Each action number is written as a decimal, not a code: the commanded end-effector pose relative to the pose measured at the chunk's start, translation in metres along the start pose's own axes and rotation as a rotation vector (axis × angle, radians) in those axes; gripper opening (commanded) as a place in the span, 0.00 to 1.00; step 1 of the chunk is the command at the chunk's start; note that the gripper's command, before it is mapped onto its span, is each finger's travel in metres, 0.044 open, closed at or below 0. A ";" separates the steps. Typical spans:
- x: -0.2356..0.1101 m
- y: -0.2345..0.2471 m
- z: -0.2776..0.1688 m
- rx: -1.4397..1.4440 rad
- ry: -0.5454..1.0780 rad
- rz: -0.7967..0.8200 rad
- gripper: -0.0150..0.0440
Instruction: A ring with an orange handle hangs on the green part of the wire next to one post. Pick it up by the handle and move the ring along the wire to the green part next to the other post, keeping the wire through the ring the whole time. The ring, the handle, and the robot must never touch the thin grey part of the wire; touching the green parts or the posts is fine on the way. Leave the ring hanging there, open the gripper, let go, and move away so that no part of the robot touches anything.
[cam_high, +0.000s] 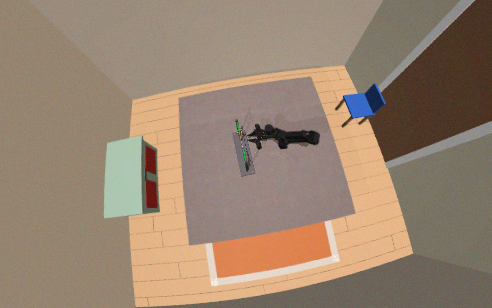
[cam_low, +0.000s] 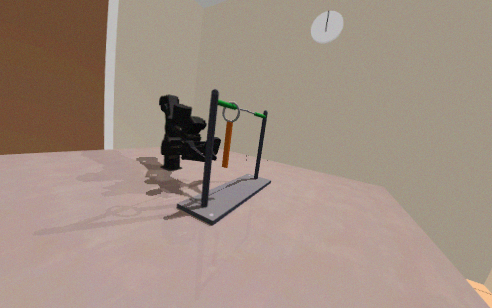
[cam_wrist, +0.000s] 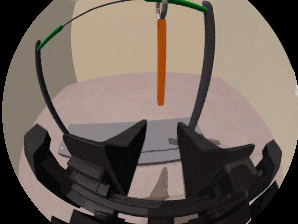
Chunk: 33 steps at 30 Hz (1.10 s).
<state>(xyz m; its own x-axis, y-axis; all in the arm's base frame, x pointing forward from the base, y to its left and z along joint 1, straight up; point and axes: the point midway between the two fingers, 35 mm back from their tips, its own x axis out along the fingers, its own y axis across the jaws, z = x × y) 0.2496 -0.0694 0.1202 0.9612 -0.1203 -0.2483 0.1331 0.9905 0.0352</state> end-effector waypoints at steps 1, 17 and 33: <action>0.005 -0.001 0.008 -0.027 -0.029 0.062 0.53; 0.015 -0.008 0.018 -0.081 -0.085 0.168 0.53; 0.036 -0.007 0.024 -0.081 -0.085 0.168 0.53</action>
<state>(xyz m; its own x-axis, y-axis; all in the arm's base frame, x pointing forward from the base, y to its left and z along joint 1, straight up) 0.2836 -0.0807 0.1330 0.9852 0.0507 -0.1639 -0.0533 0.9985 -0.0116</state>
